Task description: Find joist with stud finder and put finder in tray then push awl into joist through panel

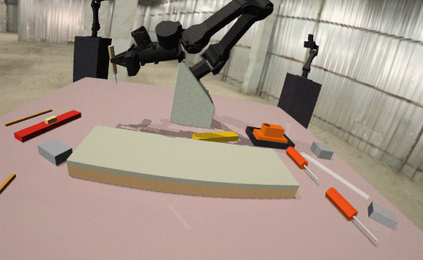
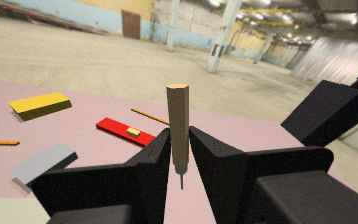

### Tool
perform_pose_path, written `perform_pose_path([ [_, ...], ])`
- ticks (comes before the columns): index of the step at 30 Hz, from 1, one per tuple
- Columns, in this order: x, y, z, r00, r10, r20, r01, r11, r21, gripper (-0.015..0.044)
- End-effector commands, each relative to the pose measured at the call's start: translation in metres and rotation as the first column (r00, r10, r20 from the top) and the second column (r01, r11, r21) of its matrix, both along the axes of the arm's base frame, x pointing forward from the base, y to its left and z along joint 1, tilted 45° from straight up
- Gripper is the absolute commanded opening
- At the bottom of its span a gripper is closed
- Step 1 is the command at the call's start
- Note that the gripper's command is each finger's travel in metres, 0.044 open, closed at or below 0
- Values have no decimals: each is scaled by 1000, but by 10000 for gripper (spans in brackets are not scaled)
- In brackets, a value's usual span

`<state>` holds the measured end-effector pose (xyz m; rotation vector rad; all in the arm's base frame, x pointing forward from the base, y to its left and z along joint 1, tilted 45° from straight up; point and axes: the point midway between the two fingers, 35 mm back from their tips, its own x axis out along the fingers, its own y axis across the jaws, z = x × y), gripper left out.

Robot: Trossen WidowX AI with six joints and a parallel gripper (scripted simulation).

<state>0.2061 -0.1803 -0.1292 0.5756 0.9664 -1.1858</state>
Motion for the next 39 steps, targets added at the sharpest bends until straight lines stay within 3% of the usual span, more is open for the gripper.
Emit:
perform_pose_path([
  [1, 22, 5, 3, 1000, -25, 13, 25, 1000, -2, 0],
  [19, 102, 55, 29, 993, -108, 44, 109, 994, -27, 0],
  [39, 160, 149, 91, 985, -129, 112, 140, 986, -96, 0],
])
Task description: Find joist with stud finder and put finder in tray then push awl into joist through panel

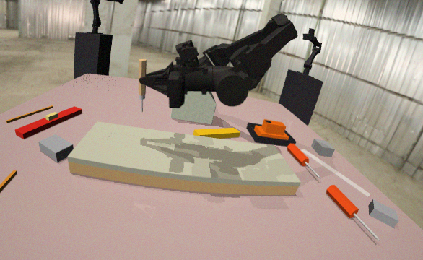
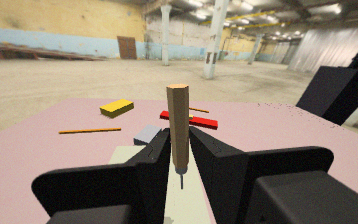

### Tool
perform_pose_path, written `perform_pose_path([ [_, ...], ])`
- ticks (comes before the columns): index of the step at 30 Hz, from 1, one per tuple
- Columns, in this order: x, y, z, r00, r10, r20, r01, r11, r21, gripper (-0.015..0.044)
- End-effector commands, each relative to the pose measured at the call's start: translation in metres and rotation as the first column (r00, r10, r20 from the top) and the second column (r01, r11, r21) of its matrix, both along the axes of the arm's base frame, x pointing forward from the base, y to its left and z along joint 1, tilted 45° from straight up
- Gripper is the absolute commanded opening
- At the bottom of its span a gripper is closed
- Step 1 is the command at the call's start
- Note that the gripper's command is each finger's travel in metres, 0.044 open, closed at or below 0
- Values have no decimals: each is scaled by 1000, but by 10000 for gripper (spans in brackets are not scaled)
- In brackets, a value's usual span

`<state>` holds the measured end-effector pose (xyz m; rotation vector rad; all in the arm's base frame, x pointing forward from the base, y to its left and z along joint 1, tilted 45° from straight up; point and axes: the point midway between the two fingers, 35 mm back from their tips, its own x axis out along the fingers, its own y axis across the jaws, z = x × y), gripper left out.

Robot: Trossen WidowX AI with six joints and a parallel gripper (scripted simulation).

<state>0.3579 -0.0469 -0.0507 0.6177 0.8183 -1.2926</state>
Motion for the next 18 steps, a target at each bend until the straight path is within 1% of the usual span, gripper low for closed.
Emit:
perform_pose_path([
  [1, 10, 20, 16, 999, -20, 31, 21, 999, -26, 0],
  [10, 22, 58, 48, 993, -56, 100, 63, 996, -67, 0],
  [18, 22, 60, 47, 993, -57, 101, 64, 996, -67, 0],
])
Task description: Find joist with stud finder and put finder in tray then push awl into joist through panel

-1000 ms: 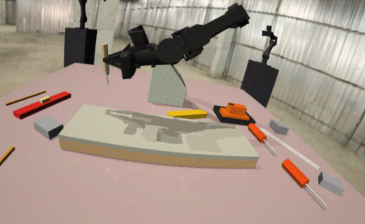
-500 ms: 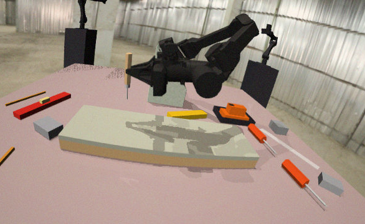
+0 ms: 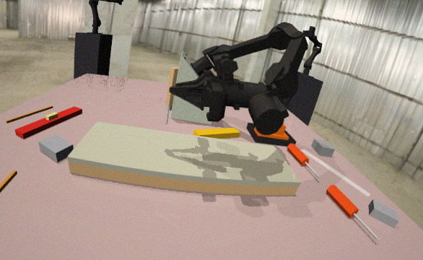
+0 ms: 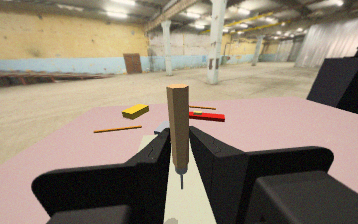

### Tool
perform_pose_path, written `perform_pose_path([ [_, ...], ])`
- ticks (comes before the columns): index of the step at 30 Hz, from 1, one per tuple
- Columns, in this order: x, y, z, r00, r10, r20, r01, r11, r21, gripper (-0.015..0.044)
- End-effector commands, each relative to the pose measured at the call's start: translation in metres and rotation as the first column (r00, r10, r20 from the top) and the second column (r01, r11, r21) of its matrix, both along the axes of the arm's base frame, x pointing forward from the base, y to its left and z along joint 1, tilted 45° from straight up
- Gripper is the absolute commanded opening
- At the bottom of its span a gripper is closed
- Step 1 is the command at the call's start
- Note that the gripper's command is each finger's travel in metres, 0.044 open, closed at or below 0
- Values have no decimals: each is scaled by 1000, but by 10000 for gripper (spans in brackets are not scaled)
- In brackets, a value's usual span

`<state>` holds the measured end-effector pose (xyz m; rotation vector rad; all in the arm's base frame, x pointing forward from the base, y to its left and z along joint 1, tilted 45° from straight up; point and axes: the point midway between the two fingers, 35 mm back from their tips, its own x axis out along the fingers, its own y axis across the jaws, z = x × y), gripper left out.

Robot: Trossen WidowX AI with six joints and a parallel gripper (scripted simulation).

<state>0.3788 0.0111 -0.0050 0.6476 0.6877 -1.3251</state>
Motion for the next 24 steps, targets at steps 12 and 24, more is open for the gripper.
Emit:
perform_pose_path([
  [12, 1, 10, -7, 1000, -6, 8, 6, 1000, -7, 0],
  [24, 0, 19, -16, 1000, -6, 8, 6, 1000, -6, 0],
])
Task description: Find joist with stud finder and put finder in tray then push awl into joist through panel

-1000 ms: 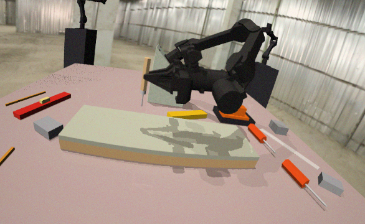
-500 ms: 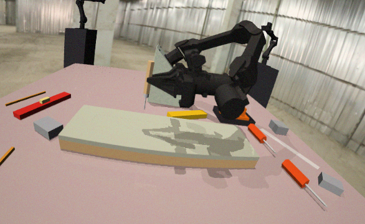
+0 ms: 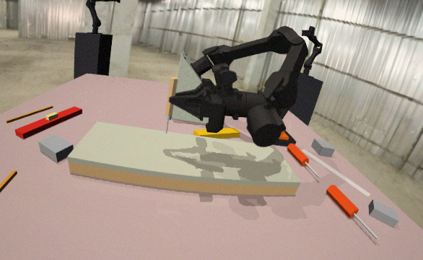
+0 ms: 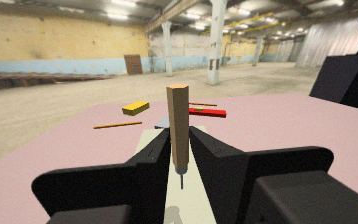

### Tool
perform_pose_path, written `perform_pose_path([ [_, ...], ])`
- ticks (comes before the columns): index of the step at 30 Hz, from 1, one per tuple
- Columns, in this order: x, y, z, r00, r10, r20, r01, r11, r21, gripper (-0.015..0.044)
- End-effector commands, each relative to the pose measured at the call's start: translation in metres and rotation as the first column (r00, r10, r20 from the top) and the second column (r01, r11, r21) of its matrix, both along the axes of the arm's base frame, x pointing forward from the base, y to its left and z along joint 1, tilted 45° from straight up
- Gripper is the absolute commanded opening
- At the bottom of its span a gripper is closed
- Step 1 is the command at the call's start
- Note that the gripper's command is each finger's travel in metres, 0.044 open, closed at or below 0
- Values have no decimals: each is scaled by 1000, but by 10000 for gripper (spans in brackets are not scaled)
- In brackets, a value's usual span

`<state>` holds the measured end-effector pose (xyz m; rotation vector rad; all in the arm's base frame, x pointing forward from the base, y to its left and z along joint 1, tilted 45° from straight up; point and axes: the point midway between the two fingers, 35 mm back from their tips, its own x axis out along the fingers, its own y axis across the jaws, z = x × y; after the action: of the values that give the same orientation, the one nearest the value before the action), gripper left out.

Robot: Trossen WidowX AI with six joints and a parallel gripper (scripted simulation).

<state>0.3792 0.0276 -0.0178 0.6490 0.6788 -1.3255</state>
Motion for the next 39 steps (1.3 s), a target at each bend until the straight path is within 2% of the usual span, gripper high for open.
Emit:
perform_pose_path([
  [1, 0, 3, -3, 1000, -4, 1, 4, 1000, -2, 0],
  [39, -4, 36, -37, 1000, -4, 0, 4, 1000, -1, 0],
])
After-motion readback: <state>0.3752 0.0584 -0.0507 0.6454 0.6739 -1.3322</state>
